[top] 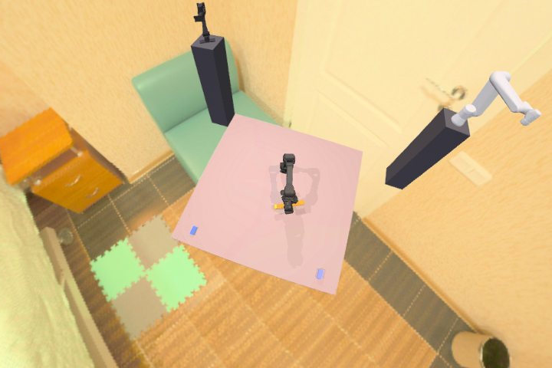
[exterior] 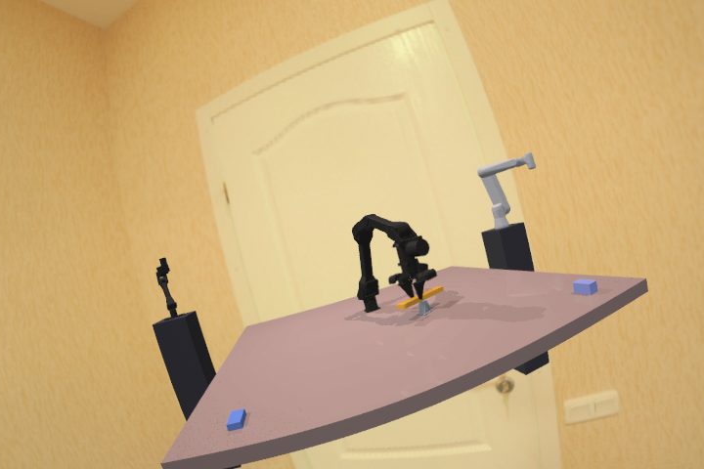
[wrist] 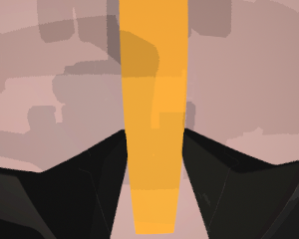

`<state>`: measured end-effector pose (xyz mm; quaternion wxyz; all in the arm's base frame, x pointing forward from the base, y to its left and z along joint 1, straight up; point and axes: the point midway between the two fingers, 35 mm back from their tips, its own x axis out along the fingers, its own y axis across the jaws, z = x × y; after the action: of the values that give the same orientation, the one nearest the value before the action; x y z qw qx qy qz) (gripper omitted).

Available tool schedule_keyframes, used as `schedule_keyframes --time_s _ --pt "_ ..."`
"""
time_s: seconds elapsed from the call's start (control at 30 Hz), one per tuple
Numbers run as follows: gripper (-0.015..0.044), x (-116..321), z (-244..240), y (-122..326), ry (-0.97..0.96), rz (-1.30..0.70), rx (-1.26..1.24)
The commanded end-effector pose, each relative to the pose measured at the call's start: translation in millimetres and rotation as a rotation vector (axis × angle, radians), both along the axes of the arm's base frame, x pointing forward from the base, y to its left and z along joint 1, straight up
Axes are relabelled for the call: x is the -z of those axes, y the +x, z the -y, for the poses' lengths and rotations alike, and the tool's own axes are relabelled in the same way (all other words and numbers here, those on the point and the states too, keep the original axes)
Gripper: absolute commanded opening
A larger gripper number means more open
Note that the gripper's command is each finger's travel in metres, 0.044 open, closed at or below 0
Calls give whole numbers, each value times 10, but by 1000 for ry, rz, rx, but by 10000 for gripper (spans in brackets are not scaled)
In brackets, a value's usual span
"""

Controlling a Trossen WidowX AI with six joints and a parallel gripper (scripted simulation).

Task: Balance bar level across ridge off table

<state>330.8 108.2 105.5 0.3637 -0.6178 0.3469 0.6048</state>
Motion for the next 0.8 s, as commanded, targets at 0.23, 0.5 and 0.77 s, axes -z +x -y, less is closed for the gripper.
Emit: schedule_keyframes --time_s 0.23,0.5,0.77 --pt "0 15 0 5 -2 2 -4" --pt "0 22 0 5 -2 2 -4" --pt "0 28 0 4 -2 2 -4"
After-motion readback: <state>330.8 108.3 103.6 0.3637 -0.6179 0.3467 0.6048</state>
